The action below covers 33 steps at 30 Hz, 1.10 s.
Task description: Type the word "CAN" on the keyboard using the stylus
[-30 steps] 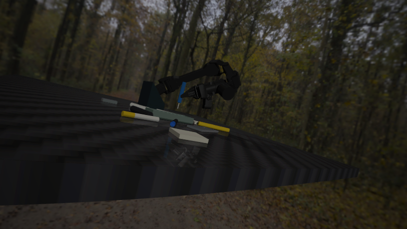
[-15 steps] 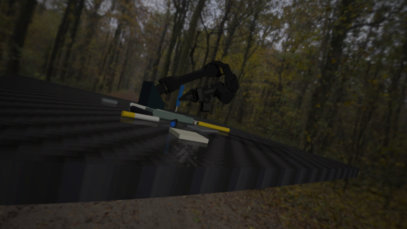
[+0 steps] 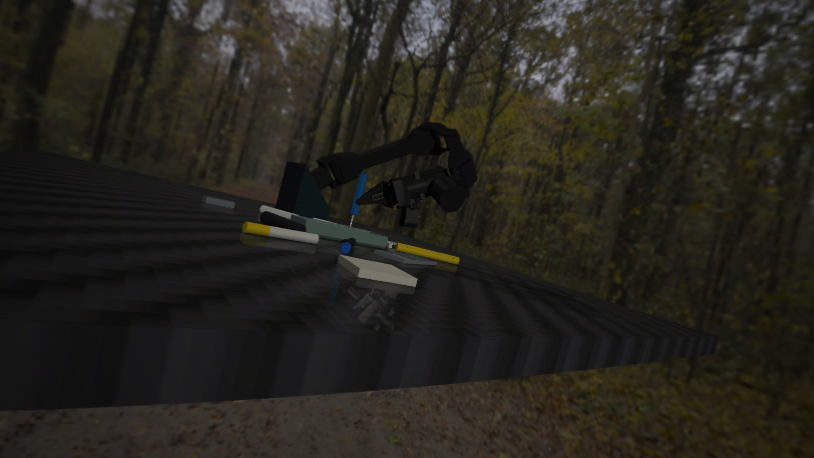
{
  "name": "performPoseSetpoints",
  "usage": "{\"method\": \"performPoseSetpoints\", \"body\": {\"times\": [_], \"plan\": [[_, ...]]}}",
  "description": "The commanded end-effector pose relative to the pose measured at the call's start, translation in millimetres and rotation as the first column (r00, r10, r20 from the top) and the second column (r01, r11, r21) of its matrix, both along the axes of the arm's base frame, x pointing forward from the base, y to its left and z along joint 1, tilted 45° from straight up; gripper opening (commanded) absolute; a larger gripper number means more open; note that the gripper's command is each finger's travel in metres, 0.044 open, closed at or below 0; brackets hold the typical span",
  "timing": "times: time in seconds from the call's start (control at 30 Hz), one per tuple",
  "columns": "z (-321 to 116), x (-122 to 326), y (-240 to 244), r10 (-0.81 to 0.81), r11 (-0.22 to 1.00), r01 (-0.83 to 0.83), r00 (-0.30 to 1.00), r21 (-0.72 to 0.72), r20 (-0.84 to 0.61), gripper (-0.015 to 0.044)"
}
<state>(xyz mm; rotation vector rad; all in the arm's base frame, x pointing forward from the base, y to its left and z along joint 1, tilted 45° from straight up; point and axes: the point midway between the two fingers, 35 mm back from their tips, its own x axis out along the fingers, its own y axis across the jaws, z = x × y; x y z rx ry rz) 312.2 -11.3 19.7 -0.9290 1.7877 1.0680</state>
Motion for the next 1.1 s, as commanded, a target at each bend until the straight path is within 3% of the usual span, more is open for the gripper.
{"method": "performPoseSetpoints", "body": {"times": [0.0, 1.07], "plan": [[-2.0, 0.2, 2.1, -0.005, 1.0, 0.005, 1.0, 0.002, 0.001, 0.0081], [-10.1, 0.8, 10.2, -0.005, 1.0, 0.005, 1.0, 0.003, 0.001, 0.0081]]}}
